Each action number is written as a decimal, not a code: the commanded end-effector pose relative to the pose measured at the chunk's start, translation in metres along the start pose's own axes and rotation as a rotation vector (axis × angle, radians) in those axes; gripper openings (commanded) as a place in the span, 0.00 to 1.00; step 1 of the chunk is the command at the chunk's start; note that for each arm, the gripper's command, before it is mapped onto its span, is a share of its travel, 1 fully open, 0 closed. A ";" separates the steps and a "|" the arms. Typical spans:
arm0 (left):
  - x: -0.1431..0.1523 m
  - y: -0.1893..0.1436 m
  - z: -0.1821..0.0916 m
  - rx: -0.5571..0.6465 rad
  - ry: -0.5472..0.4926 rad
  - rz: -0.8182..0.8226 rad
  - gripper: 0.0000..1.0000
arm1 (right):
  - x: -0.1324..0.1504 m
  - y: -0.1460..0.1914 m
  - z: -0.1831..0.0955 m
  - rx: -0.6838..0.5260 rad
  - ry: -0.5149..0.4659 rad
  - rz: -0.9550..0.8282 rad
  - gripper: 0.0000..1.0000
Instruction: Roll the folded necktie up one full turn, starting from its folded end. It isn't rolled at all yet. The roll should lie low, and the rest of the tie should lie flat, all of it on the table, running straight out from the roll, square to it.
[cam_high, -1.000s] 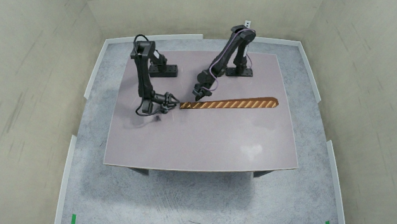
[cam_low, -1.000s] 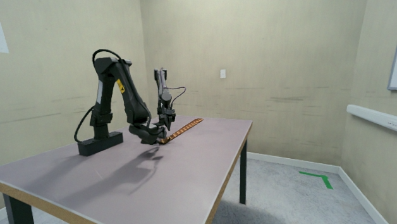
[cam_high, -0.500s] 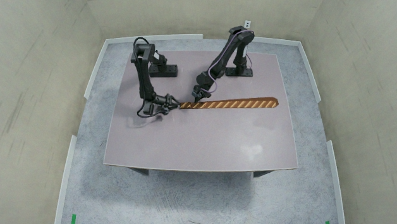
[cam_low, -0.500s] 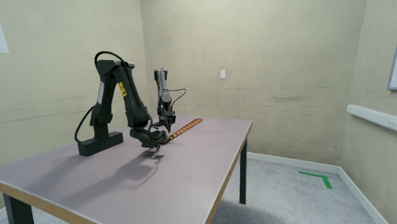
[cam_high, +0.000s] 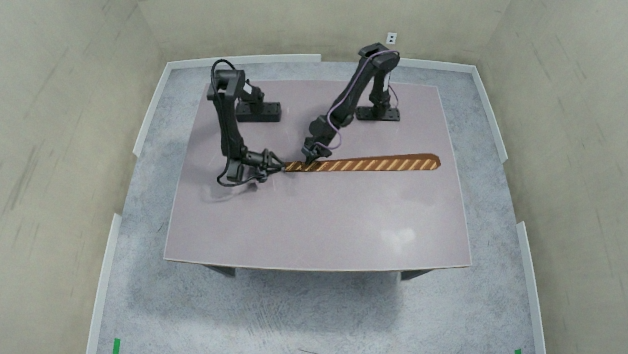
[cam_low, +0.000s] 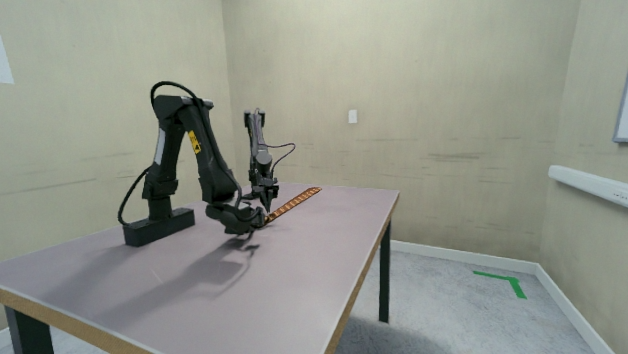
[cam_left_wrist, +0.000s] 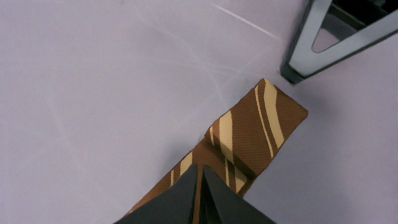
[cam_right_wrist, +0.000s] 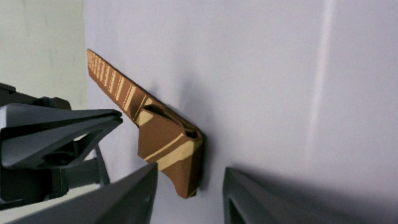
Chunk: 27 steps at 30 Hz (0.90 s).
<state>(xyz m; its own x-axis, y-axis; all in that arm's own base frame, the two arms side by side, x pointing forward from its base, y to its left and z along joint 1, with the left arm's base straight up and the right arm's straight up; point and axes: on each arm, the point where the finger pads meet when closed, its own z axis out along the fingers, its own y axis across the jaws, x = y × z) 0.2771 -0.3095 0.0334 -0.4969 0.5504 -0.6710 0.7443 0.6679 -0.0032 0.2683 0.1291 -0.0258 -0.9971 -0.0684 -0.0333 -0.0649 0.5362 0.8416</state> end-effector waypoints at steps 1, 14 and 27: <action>-0.004 -0.005 0.003 0.013 -0.038 0.005 0.04 | 0.002 0.006 0.004 -0.030 0.001 -0.001 0.35; -0.004 -0.005 0.003 0.013 -0.038 0.005 0.04 | 0.002 0.012 0.013 -0.030 0.001 -0.001 0.35; -0.004 -0.005 0.003 0.013 -0.038 0.005 0.04 | 0.002 0.018 0.023 -0.030 0.001 -0.001 0.35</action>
<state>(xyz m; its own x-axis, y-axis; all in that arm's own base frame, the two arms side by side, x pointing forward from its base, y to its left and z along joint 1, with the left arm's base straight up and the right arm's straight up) 0.2799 -0.3126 0.0357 -0.4878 0.5402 -0.6857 0.7443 0.6678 -0.0033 0.2629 0.1518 -0.0266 -0.9978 -0.0662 -0.0040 -0.0372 0.5085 0.8602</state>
